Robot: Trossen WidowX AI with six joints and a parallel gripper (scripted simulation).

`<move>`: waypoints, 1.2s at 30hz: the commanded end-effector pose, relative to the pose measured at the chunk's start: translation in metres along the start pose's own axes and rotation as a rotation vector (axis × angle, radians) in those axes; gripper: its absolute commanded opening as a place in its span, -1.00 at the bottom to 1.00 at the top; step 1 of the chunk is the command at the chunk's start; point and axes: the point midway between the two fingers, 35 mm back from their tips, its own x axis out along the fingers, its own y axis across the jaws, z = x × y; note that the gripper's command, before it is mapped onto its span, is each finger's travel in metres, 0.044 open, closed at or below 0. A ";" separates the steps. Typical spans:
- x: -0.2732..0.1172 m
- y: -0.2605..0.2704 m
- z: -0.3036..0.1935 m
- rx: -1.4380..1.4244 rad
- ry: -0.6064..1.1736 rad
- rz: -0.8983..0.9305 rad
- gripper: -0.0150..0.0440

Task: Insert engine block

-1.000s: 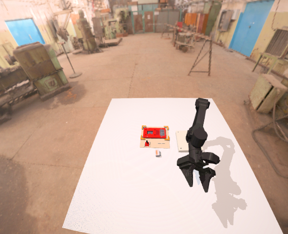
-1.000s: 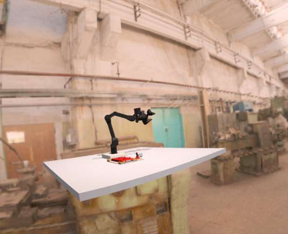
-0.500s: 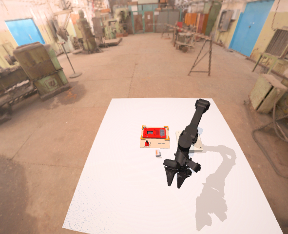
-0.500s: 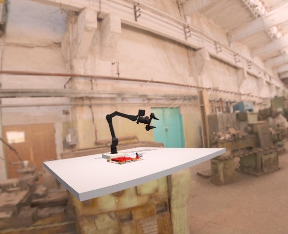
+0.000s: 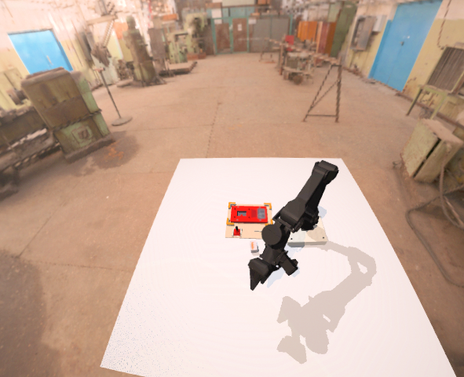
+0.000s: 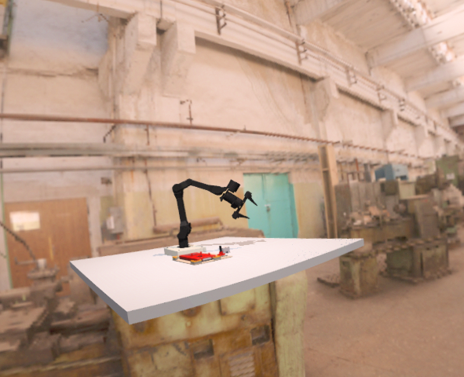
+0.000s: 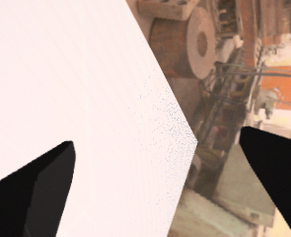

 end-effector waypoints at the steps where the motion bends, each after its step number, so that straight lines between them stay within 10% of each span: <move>1: 0.001 0.014 -0.018 -0.075 0.041 0.077 1.00; 36: -0.090 0.171 -0.144 -0.691 -0.217 0.929 1.00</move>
